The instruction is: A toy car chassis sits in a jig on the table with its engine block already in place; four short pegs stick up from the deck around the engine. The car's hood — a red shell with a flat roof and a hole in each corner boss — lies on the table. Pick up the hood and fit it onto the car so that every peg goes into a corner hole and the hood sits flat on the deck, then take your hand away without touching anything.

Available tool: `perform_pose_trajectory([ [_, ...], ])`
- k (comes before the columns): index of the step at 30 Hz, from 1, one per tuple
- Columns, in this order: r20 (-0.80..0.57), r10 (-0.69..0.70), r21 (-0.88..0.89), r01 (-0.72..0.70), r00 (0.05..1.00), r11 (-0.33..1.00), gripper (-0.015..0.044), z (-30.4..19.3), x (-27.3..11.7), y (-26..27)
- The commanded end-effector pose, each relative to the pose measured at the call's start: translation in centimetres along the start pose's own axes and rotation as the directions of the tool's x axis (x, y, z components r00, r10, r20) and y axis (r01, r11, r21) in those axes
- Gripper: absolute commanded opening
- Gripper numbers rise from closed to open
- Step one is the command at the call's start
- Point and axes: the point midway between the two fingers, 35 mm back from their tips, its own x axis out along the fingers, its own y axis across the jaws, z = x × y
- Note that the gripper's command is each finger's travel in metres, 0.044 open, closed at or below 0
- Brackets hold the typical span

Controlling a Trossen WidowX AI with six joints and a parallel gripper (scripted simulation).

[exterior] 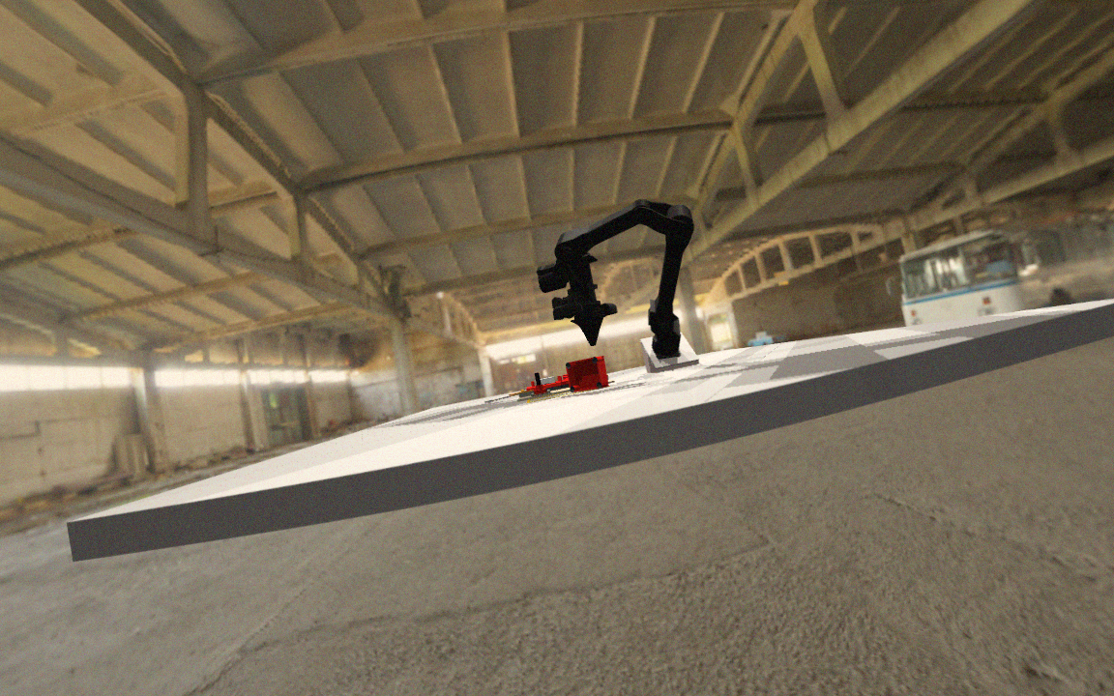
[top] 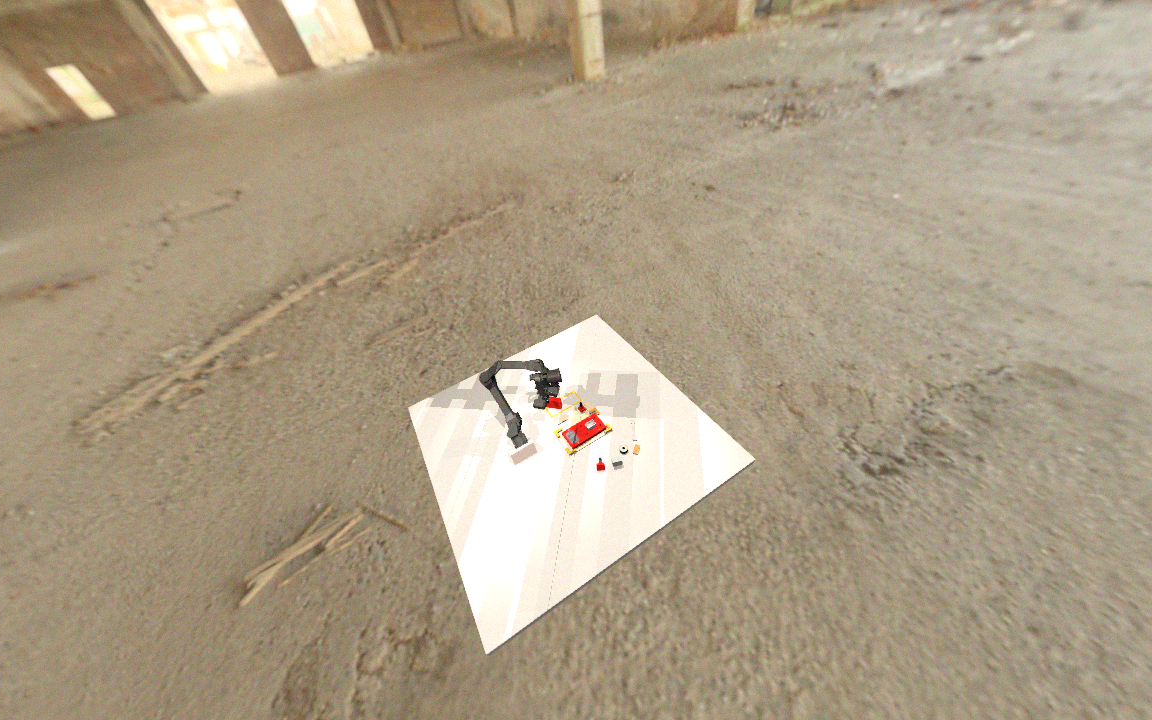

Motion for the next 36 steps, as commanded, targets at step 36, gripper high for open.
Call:
perform_pose_trajectory([
  [36,-0.017,0.002,0.008,-0.002,1.0,1.0,0.0,-0.5,4.6,1.3],
])
